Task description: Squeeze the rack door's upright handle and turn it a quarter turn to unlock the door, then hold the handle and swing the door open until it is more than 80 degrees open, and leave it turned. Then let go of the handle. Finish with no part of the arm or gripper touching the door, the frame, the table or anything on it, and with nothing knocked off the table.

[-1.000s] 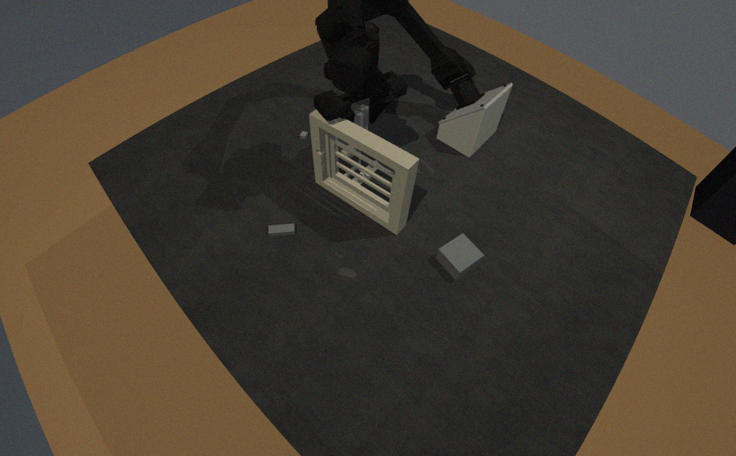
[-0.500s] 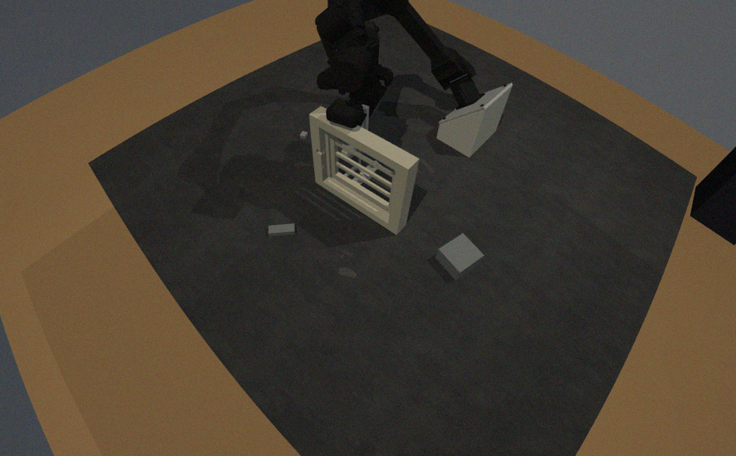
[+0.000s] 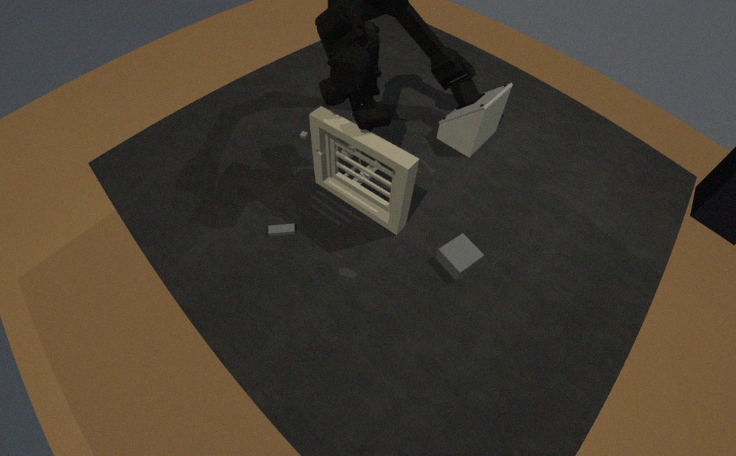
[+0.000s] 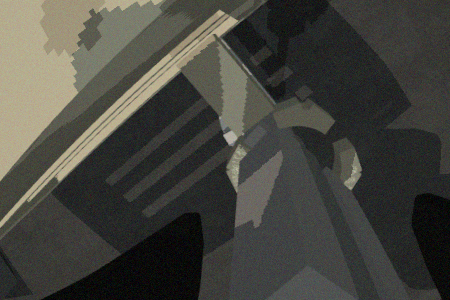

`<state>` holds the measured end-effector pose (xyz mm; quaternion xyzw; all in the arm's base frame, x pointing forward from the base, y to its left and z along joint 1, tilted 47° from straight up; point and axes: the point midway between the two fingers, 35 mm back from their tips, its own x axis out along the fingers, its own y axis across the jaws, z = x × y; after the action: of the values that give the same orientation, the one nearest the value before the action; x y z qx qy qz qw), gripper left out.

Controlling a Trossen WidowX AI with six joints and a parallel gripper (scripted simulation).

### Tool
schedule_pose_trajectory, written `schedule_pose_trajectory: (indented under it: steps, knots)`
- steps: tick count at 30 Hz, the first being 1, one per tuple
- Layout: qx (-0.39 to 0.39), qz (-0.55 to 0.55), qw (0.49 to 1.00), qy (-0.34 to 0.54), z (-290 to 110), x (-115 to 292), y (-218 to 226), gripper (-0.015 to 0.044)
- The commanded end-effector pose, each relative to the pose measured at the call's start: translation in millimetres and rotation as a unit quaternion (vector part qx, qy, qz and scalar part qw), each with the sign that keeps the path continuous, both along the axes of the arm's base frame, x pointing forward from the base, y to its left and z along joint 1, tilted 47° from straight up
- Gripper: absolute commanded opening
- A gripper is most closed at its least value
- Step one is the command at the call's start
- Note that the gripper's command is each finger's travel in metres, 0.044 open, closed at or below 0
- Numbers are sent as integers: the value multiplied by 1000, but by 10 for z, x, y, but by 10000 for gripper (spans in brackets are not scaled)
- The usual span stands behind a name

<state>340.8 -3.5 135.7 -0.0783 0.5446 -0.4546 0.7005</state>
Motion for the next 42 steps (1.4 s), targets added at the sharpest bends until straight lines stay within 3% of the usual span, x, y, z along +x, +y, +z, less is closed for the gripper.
schedule_pose_trajectory:
  steps: [1,10,20,30,42]
  knots:
    - [1,71,995,74,-4,2,2,298]
    - [2,222,948,231,-4,2,2,298]
    - [3,375,840,391,-4,2,2,298]
    - [4,506,682,528,-3,3,2,298]
    - [5,622,437,649,-3,3,2,298]
